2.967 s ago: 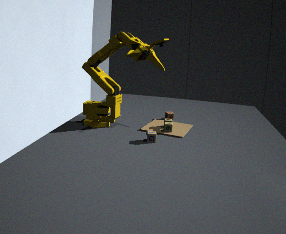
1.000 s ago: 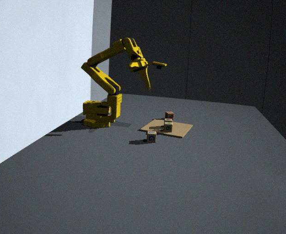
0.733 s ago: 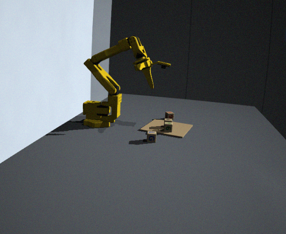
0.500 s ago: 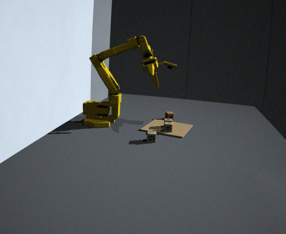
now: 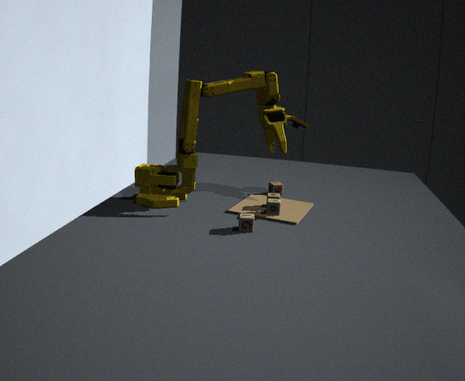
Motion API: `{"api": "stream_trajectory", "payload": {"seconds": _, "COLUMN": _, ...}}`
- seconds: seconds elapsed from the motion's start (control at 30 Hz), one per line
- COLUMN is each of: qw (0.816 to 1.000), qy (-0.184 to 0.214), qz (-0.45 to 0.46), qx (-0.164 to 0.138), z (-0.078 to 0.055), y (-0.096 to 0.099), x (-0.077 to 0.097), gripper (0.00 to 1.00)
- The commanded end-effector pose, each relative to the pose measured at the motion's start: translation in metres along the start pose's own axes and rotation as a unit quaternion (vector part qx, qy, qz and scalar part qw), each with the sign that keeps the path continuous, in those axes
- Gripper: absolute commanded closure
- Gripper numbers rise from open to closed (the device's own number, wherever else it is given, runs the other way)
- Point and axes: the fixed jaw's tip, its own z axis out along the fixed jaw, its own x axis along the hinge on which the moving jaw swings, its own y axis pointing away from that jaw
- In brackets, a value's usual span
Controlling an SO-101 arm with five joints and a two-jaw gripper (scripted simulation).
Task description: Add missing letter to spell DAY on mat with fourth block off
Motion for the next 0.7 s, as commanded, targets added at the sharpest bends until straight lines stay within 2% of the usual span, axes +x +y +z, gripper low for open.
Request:
{"api": "stream_trajectory", "payload": {"seconds": 0.0, "qw": 0.999, "qy": -0.009, "qz": -0.03, "qx": -0.007, "z": 0.002, "y": 0.018, "x": -0.011, "gripper": 0.6}}
{"api": "stream_trajectory", "payload": {"seconds": 0.23, "qw": 0.998, "qy": 0.01, "qz": -0.063, "qx": -0.011, "z": 0.016, "y": 0.039, "x": -0.014, "gripper": 0.67}}
{"api": "stream_trajectory", "payload": {"seconds": 0.67, "qw": 0.998, "qy": 0.012, "qz": -0.066, "qx": -0.011, "z": 0.018, "y": 0.041, "x": -0.015, "gripper": 0.68}}
